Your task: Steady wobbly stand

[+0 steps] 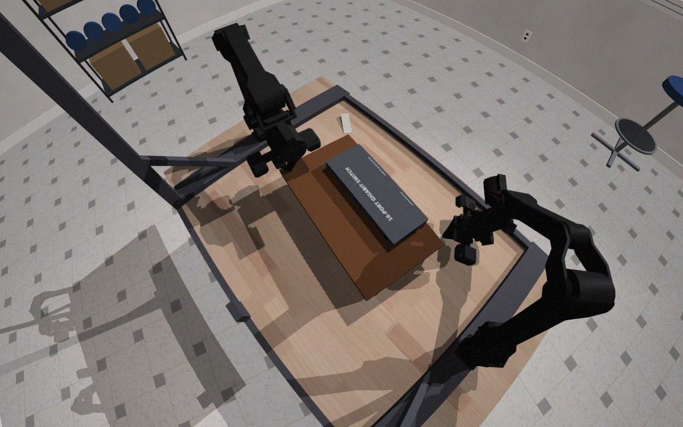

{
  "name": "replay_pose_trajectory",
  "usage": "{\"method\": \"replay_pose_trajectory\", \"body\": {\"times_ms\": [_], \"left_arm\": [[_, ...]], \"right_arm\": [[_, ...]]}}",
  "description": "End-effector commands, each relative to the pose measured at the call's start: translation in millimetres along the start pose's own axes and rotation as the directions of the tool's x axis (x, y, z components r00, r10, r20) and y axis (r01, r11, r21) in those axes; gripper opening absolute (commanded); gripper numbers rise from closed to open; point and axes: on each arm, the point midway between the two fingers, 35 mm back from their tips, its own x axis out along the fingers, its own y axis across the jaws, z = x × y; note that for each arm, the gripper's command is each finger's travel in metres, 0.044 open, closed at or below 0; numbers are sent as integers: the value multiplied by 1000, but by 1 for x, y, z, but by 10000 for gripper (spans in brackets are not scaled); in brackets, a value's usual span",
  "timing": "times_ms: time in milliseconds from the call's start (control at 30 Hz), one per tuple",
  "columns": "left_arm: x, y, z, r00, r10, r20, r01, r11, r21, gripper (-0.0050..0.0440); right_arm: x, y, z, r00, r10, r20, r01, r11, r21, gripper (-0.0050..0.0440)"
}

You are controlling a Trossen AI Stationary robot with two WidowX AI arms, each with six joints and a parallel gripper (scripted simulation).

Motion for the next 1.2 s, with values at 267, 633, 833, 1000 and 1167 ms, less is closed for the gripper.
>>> {"method": "replay_pose_trajectory", "body": {"times_ms": [267,633,833,1000,1167], "left_arm": [[7,-4,0,1000,-9,14,9,1000,-9,-50],[7,-4,0,1000,-9,14,9,1000,-9,-50],[7,-4,0,1000,-9,14,9,1000,-9,-50],[7,-4,0,1000,-9,14,9,1000,-9,-50],[7,-4,0,1000,-9,14,9,1000,-9,-50]], "right_arm": [[-6,-1,-9,1000,28,-2,-28,999,-15,-50],[-4,-5,-12,1000,28,-2,-28,999,-16,-50],[-3,-6,-13,1000,28,-1,-28,1000,-14,-50],[-2,-8,-14,1000,29,0,-29,999,-15,-50],[-1,-10,-17,1000,28,-2,-28,999,-16,-50]]}}
